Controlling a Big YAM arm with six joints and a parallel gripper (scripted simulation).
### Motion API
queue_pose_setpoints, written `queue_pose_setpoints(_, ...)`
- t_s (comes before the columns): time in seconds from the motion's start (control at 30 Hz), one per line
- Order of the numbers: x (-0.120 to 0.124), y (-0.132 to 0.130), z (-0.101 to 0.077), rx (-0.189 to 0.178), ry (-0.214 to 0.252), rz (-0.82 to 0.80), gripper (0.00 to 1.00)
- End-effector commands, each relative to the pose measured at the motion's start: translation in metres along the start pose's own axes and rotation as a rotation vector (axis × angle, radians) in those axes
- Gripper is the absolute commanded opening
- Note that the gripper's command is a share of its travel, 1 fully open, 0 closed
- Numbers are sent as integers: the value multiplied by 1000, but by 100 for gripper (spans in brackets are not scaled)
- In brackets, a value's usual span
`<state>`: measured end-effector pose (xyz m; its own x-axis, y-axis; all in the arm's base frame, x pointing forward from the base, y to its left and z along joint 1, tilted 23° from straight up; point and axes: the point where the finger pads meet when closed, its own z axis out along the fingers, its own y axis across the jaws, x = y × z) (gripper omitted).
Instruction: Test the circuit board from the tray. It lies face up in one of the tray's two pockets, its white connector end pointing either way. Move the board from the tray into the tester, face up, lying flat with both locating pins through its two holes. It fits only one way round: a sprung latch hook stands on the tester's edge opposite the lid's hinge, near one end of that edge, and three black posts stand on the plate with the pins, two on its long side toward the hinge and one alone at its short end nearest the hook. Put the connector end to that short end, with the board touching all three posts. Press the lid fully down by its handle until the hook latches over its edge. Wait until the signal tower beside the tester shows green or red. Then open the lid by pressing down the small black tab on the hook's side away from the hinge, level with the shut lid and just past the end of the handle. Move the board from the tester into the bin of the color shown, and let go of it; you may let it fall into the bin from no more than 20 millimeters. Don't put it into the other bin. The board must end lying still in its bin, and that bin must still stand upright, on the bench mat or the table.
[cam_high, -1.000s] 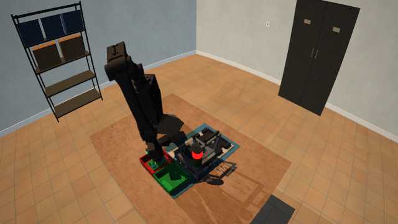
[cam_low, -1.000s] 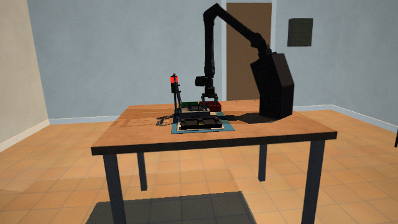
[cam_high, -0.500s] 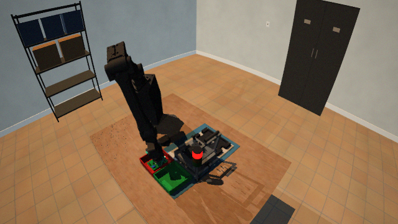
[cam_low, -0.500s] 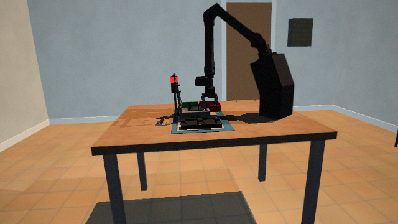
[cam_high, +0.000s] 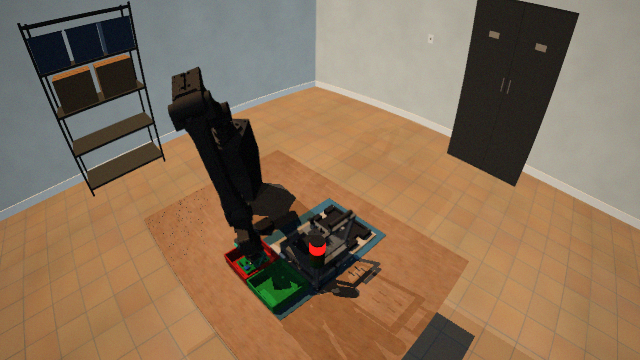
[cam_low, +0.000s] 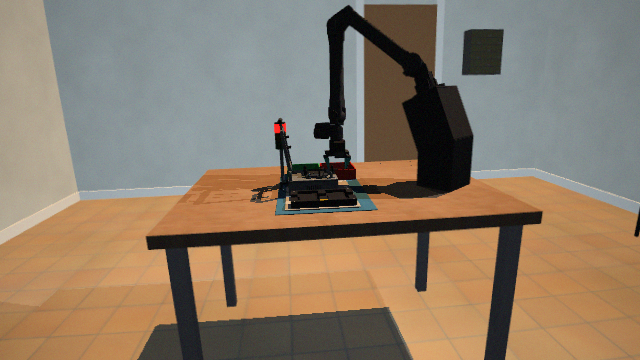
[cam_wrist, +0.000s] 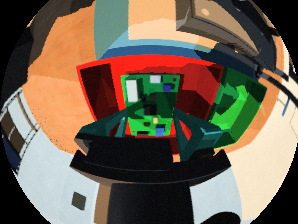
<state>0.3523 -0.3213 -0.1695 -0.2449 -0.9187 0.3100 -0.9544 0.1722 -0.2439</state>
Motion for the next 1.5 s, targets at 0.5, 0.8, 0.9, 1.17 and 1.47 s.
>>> queue_pose_setpoints(0.5, 5, 3, 3, 0, 1, 5, 72)
queue_pose_setpoints(0.8, 5, 3, 3, 0, 1, 5, 72)
queue_pose_setpoints(0.9, 5, 3, 3, 0, 1, 5, 72)
queue_pose_setpoints(1.17, 5, 4, 3, 0, 1, 4, 72)
queue_pose_setpoints(1.47, 7, -1, 3, 9, 6, 6, 72)
